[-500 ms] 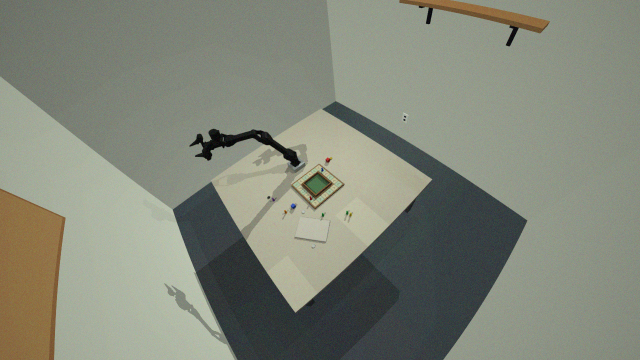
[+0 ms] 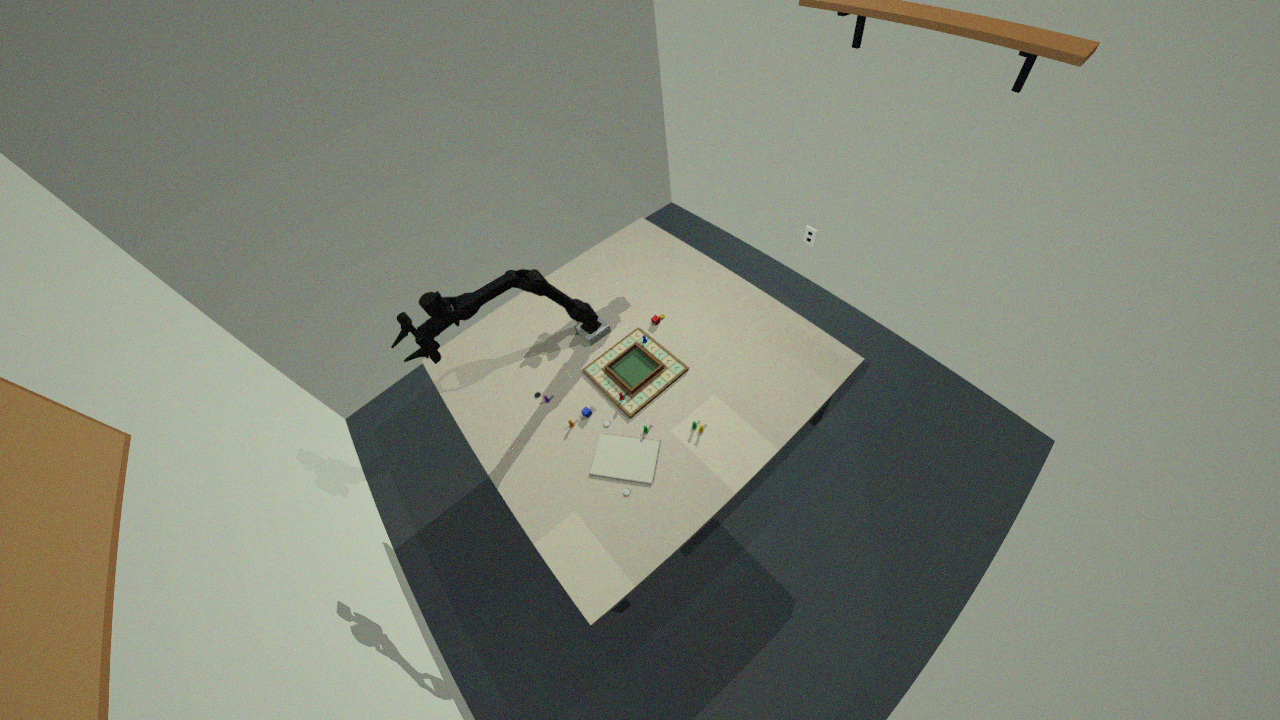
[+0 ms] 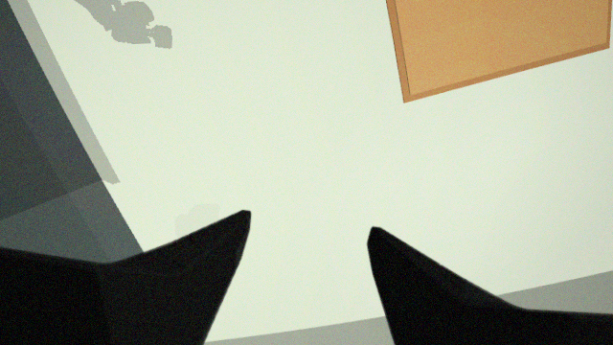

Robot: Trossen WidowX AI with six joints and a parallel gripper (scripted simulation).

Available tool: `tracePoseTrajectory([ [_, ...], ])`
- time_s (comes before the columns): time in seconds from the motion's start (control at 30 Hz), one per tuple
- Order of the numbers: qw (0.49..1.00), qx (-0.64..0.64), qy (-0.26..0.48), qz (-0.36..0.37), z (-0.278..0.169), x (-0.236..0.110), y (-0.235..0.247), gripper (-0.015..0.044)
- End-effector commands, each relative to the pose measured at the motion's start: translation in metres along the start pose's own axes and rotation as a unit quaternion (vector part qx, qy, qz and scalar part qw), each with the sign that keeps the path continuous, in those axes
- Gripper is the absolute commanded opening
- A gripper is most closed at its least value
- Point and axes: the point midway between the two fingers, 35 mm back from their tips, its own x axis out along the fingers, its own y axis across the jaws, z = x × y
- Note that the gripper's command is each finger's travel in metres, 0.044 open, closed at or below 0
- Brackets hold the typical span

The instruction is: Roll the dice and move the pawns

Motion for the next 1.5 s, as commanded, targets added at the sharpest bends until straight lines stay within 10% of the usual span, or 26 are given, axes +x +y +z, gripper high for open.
tracePoseTrajectory([
  [0.0, 0.997, 0.047, -0.034, 0.047, 0.056, -0.002, 0.039, 0.0275],
  [0.63, 0.913, 0.185, -0.142, 0.336, 0.289, -0.122, 0.249, 0.0275],
  [1.47, 0.742, 0.159, -0.083, 0.646, 0.383, -0.469, 0.418, 0.0275],
])
